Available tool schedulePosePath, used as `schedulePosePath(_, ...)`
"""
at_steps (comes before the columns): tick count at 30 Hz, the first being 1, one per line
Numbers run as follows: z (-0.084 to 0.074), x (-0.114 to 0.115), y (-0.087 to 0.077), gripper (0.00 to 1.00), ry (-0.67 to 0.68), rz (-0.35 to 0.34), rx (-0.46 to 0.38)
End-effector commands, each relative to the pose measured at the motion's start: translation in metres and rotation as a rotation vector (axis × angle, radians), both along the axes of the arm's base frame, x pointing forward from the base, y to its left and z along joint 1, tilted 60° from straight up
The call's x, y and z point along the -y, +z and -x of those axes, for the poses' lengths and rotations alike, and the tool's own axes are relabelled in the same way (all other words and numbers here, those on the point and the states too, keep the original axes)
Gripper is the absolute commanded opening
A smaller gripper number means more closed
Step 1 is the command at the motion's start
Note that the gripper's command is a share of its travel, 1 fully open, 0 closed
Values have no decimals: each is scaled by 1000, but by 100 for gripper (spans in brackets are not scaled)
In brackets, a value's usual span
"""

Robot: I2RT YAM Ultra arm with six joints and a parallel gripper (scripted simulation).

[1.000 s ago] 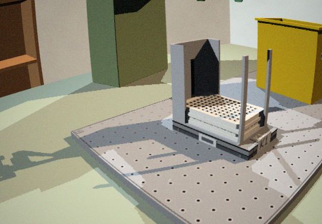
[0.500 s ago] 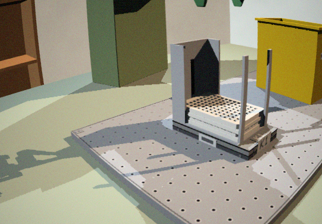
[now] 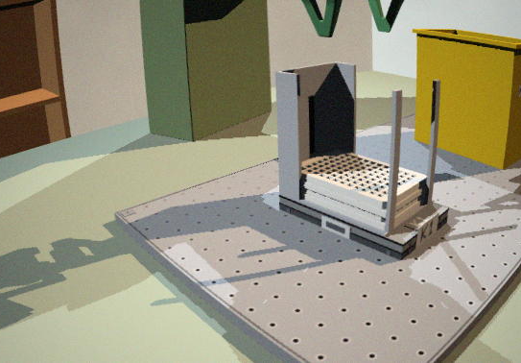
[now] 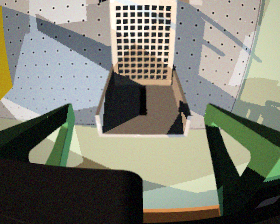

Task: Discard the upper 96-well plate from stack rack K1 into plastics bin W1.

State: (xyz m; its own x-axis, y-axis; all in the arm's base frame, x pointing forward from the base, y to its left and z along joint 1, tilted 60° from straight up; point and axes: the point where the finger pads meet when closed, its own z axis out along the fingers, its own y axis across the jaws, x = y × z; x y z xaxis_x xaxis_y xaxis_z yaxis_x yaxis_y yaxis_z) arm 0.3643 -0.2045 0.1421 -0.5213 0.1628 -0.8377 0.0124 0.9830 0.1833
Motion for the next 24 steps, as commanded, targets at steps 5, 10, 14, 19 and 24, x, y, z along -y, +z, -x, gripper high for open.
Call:
schedulePosePath(5, -8, 5, 2, 100, -14, 16, 18)
schedulePosePath(10, -16, 4, -2, 100, -14, 16, 18)
schedulePosePath(14, -21, 4, -6, 100, -14, 16, 18)
schedulePosePath(19, -26, 3, -8, 100, -14, 16, 18)
schedulePosePath(24, -33, 3, -12, 100, -14, 15, 18)
